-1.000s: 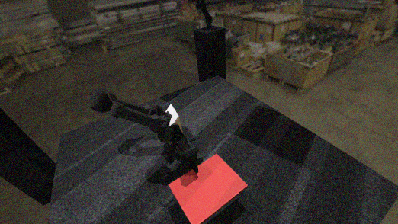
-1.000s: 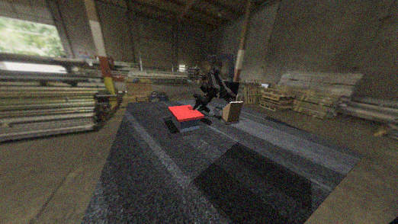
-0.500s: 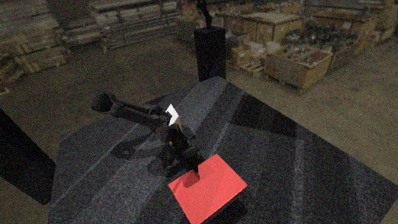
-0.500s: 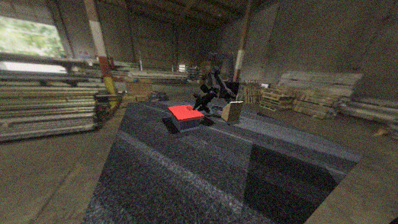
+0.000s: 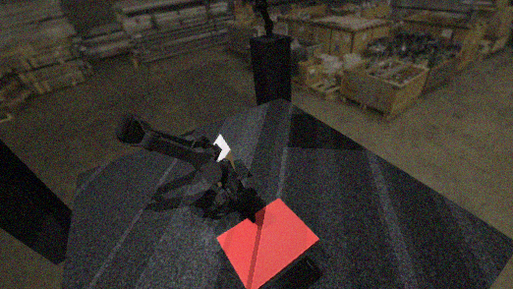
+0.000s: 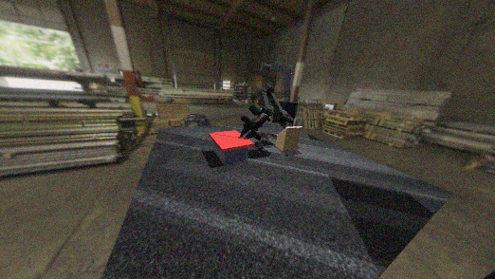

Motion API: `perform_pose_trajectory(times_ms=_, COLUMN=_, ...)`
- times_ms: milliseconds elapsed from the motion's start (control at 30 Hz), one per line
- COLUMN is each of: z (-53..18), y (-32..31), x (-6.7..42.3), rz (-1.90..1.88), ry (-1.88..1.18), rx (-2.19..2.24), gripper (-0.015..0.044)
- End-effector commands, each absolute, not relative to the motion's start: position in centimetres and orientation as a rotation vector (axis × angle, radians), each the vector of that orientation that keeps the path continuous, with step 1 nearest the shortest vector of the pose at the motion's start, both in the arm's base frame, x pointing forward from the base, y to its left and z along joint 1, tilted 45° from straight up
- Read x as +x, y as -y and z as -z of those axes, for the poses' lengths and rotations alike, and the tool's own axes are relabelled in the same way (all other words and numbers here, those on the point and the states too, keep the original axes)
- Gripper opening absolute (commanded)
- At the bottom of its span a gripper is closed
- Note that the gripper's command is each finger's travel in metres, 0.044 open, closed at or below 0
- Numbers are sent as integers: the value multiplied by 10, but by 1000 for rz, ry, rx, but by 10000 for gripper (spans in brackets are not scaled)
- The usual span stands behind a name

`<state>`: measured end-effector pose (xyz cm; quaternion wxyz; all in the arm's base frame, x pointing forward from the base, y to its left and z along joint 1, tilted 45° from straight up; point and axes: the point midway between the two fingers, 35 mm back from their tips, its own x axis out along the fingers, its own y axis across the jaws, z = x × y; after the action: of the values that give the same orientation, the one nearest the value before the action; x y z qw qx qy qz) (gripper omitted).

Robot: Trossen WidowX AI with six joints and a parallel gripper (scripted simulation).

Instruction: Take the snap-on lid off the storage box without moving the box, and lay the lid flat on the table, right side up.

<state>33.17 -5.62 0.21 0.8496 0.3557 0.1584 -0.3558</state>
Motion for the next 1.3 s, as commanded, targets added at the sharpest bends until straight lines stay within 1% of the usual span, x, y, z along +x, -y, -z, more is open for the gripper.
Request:
perform_pose_trajectory(times_ms=0, z=-4, y=54, x=332, rz=747, ry=-331, rx=752, gripper=0)
perform_pose_trajectory(times_ms=1267, z=-9, y=49, x=332, rz=747, ry=-331, rx=753, gripper=0)
